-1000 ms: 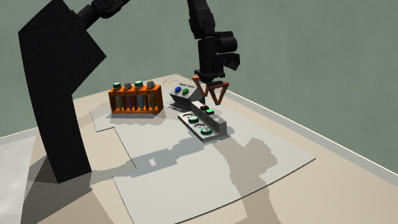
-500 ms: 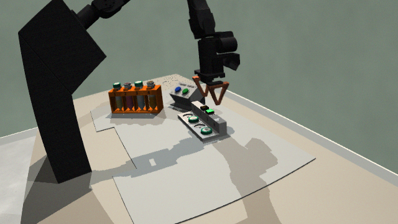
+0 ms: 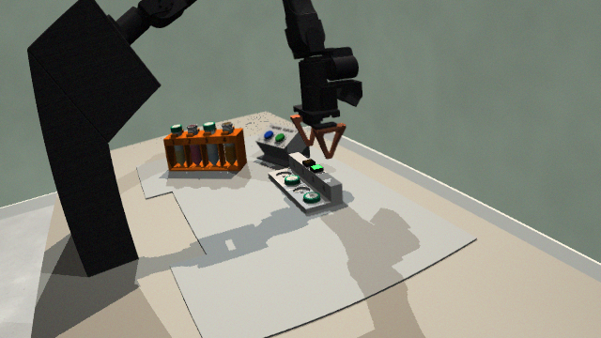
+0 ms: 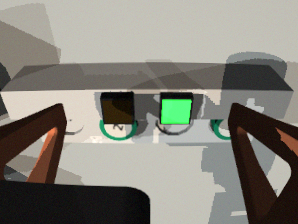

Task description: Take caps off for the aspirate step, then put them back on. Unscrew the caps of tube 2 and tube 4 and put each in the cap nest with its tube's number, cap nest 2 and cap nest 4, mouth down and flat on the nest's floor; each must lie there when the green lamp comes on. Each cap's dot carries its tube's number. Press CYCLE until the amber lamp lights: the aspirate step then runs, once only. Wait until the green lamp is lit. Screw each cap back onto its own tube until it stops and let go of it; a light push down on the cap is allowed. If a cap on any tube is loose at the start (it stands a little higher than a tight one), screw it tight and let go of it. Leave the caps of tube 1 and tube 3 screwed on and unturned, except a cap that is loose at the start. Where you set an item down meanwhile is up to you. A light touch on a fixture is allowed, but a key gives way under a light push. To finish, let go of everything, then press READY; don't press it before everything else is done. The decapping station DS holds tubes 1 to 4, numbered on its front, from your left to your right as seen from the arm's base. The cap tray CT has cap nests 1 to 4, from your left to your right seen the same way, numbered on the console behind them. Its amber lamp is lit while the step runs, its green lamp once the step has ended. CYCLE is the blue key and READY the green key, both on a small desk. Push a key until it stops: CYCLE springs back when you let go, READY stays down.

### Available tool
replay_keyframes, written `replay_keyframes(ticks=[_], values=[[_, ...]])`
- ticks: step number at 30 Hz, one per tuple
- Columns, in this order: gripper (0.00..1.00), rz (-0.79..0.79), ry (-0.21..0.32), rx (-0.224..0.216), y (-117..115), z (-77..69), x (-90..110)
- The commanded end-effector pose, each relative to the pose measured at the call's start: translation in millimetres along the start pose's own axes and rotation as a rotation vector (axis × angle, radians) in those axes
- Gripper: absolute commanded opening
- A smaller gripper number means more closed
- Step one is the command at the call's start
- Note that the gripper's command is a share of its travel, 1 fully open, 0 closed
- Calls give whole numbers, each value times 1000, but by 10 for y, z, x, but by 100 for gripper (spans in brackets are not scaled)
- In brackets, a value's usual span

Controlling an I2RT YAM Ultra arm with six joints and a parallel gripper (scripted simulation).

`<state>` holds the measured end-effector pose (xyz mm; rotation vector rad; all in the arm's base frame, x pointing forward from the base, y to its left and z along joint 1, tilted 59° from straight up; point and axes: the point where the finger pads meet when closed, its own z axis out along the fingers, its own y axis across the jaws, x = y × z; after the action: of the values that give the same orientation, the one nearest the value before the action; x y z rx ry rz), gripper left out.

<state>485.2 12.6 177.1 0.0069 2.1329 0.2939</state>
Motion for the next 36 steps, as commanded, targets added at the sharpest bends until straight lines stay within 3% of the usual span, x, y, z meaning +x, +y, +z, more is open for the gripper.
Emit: replay_keyframes(ticks=[1, 33, 34, 36], values=[[100, -2, -11, -2, 5, -25, -42], [100, -2, -11, -2, 5, -25, -42], [47, -2, -11, -2, 26, -88, 8], [47, -2, -11, -2, 26, -88, 8]])
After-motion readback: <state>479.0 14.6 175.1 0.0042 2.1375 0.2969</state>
